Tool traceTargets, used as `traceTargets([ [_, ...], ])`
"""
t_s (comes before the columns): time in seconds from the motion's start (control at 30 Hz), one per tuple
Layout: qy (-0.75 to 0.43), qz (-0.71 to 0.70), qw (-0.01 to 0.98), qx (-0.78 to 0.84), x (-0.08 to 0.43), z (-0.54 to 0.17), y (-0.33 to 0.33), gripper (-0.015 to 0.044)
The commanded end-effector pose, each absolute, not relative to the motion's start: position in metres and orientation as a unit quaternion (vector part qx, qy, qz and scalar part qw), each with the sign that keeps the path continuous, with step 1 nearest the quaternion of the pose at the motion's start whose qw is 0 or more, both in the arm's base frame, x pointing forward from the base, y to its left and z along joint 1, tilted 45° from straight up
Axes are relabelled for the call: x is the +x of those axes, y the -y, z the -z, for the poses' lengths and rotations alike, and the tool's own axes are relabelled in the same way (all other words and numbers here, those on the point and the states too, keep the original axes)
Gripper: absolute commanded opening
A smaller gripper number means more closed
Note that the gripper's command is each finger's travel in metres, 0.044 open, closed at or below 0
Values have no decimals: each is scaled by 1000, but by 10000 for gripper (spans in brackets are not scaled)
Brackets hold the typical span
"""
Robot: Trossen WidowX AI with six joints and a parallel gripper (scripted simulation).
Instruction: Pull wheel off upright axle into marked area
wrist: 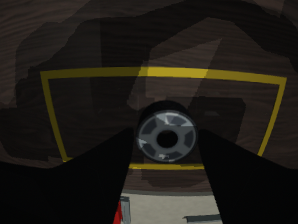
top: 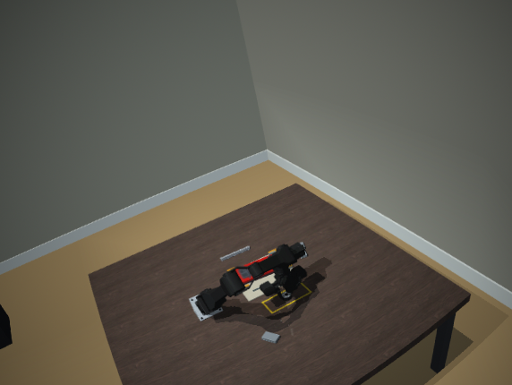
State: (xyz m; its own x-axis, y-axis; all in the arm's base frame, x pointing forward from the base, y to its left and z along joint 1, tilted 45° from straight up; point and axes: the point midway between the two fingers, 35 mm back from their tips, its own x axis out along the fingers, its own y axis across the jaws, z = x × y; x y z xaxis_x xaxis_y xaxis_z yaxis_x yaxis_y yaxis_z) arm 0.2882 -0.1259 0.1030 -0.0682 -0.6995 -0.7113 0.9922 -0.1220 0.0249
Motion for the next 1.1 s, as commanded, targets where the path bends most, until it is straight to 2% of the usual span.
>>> traceTargets([
  [0.0, -246, 688, 614, 297, 289, -107, 122, 300],
  [0.3, -246, 687, 617, 296, 292, -145, 84, 300],
  [0.47, -251, 683, 617, 299, 264, -142, 51, 431],
  [0.5, -252, 683, 616, 299, 254, -143, 42, 440],
  [0.63, -249, 687, 615, 295, 221, -148, 17, 440],
  [1.07, -249, 688, 615, 295, 219, -149, 16, 440],
])
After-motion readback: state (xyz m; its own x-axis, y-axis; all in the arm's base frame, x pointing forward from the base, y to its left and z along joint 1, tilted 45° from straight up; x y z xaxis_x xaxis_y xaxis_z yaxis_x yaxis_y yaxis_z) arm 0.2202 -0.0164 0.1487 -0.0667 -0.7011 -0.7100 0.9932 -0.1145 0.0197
